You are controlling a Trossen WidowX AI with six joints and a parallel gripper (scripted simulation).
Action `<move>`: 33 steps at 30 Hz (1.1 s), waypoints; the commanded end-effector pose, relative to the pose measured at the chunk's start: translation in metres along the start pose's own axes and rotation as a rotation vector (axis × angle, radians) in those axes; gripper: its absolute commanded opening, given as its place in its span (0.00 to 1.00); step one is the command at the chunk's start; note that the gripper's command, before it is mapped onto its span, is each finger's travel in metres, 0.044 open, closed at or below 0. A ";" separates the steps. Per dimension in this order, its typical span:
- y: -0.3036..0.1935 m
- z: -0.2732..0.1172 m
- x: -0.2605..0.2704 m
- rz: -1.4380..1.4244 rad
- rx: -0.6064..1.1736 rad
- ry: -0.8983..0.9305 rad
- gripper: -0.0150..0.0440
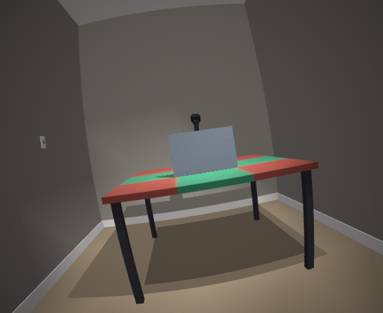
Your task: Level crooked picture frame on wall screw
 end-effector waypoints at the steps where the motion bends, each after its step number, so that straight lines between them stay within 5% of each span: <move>1: 0.000 0.000 0.000 -0.037 -0.001 -0.002 0.25; 12: 0.000 0.000 0.000 -0.089 -0.001 -0.002 0.25; 22: 0.000 0.000 0.001 -0.064 0.000 0.000 0.69; 26: 0.000 -0.002 0.001 -0.058 0.000 -0.001 0.69; 33: 0.001 -0.060 -0.005 0.096 -0.006 -0.007 0.69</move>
Point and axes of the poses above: the point midway between the two fingers, 35 mm back from their tips, its own z axis out along the fingers, its own x axis across the jaws, y = z × x, the point moved 4 cm from there along -z, back along the fingers, and after that the axes turned 10 degrees about z, right-handed, at the moved point
